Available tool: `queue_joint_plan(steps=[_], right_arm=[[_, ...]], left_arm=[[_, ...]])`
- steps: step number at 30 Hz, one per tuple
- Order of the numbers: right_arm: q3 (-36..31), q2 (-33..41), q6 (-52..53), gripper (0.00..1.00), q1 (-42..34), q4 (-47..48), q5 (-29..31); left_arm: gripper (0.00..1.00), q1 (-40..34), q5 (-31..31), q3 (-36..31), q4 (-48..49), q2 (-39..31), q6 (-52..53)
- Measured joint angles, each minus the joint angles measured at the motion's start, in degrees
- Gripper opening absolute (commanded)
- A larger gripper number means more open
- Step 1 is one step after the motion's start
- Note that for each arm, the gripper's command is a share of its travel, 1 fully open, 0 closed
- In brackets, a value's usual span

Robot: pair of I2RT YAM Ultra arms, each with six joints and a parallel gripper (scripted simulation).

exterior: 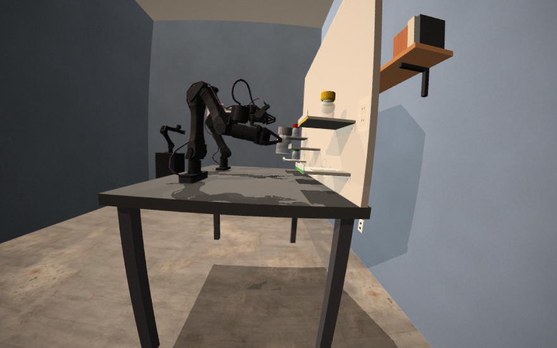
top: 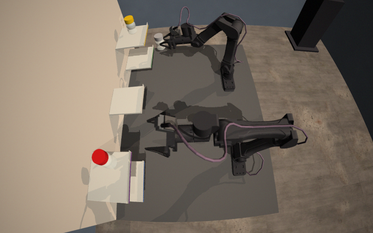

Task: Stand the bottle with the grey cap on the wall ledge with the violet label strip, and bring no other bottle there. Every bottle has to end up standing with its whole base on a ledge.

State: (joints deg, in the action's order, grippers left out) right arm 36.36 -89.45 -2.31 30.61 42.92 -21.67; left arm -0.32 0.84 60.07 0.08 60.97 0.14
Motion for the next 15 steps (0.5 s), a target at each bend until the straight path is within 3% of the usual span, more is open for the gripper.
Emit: queue_joint_plan(steps=[8,15], right_arm=[[1.3,6.1,2.4,0.50,-2.4,-14.6,6.6],[11.8,14.8,5.0,0.50,-6.8,-30.1,12.4]], left_arm=[[1.00,0.0,-0.1,0.0,0.0,0.0,0.0],[1.00,0.0,-0.2,0.0,0.0,0.0,0.0]])
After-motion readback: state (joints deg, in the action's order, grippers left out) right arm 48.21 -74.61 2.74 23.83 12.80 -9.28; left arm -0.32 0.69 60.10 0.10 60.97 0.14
